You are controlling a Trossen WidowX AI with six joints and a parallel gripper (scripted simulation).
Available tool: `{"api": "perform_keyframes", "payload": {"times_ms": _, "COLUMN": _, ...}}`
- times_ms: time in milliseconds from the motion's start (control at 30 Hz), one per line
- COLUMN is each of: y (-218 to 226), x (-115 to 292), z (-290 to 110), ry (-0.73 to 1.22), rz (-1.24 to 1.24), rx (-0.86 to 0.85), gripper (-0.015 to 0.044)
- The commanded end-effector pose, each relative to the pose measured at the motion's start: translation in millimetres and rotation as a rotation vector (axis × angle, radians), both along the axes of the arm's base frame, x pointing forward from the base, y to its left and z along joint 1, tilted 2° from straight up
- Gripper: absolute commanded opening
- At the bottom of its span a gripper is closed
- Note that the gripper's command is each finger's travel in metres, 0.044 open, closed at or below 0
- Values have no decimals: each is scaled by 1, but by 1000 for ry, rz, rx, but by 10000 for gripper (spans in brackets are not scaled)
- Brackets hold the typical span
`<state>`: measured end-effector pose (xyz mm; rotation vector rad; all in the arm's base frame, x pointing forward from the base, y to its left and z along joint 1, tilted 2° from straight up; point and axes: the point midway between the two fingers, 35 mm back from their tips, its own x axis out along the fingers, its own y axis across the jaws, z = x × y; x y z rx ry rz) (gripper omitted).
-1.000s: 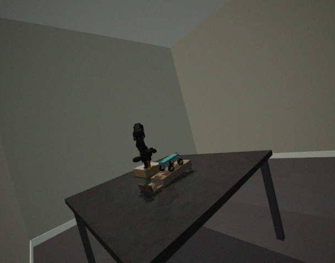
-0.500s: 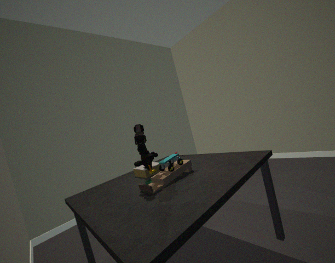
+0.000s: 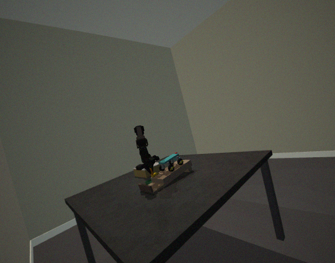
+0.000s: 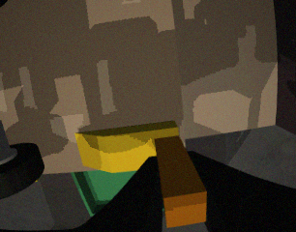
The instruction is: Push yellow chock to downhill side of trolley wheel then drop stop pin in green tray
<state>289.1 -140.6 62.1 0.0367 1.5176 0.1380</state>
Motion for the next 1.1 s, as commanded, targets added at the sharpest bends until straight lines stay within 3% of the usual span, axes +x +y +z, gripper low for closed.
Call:
{"api": "perform_keyframes", "payload": {"times_ms": 0, "y": 3, "x": 0, "z": 0, "ry": -3, "rz": -3, "rx": 5, "gripper": 0}}
{"api": "perform_keyframes", "payload": {"times_ms": 1067, "y": 31, "x": -3, "z": 4, "ry": -3, "rz": -3, "rx": 7, "gripper": 0}}
